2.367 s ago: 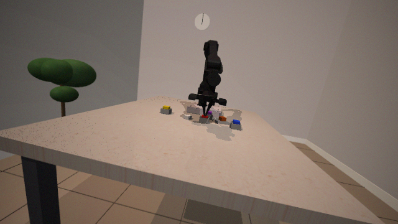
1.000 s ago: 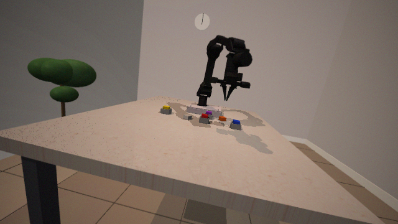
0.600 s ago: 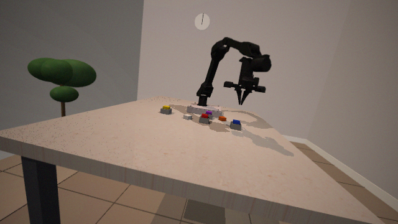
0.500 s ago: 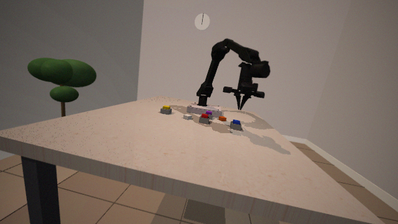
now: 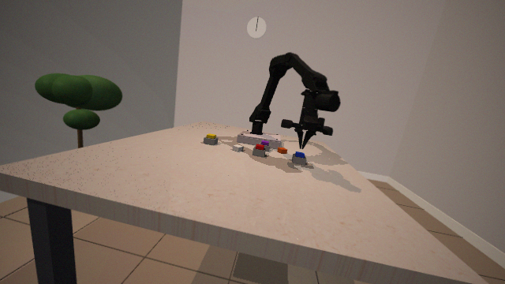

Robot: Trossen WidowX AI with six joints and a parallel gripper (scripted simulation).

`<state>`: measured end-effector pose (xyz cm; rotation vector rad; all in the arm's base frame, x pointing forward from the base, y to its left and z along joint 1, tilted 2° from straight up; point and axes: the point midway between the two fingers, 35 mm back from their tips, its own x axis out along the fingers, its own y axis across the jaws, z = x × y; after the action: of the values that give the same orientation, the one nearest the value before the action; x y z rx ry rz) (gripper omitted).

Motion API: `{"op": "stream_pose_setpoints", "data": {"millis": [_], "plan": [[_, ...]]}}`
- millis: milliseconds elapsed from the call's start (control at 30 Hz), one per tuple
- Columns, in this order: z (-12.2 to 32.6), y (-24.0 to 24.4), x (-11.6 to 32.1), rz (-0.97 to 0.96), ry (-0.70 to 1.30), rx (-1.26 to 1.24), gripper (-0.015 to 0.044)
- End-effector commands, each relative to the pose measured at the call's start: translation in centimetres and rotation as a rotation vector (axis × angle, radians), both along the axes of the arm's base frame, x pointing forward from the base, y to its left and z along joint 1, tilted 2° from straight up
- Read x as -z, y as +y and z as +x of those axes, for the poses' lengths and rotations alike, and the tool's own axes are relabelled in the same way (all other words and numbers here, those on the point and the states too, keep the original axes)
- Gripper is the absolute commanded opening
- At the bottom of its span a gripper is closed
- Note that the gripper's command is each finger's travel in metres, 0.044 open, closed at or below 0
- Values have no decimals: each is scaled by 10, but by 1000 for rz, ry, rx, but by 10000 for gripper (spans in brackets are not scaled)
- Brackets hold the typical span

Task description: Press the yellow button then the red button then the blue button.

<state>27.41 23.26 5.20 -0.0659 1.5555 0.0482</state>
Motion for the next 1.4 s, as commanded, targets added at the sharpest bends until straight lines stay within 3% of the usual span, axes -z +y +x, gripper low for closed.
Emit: {"op": "stream_pose_setpoints", "data": {"millis": [0, 1133, 1367], "plan": [[0, 0, 9, -3, 5, 4, 20], [-1, -1, 26, -3, 5, 4, 20], [-1, 0, -8, -3, 5, 4, 20]]}}
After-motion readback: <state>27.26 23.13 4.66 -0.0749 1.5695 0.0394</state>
